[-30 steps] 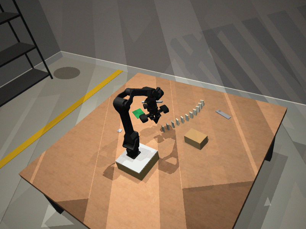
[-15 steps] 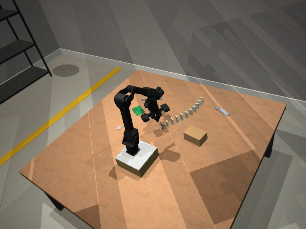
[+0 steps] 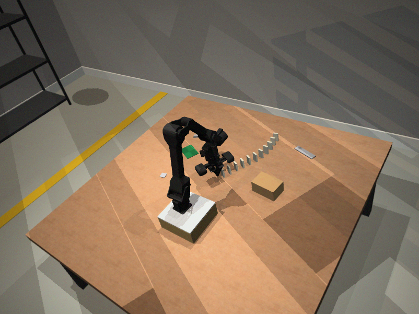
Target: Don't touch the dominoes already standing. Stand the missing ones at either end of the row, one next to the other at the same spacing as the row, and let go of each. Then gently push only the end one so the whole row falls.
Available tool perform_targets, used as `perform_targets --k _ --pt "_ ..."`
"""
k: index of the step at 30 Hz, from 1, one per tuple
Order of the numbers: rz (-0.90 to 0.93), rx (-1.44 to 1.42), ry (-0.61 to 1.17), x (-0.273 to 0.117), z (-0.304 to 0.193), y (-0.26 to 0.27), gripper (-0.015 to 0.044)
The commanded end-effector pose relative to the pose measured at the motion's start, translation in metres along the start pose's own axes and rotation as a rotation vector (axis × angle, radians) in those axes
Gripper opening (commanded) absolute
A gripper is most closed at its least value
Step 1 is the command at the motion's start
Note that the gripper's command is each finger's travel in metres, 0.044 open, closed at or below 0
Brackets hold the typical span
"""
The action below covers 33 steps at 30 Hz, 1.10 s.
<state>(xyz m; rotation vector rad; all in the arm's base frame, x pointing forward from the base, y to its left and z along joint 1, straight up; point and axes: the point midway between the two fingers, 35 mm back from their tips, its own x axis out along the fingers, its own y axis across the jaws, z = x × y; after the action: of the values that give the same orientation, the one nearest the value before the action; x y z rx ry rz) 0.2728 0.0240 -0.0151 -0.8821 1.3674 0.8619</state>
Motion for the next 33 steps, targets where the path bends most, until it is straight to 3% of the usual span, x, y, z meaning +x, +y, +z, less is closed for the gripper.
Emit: perform_targets --k 1,15,24,33 --pt "-0.001 -0.004 0.001 0.001 0.0 -0.008 0.0" --pt "-0.004 -0.001 -0.003 -0.001 0.002 -0.024 0.0" --pt "-0.005 -0.005 0.001 -0.059 0.0 -0.05 0.0" --pt "-0.005 -0.004 0.001 -0.06 0.0 -0.05 0.0"
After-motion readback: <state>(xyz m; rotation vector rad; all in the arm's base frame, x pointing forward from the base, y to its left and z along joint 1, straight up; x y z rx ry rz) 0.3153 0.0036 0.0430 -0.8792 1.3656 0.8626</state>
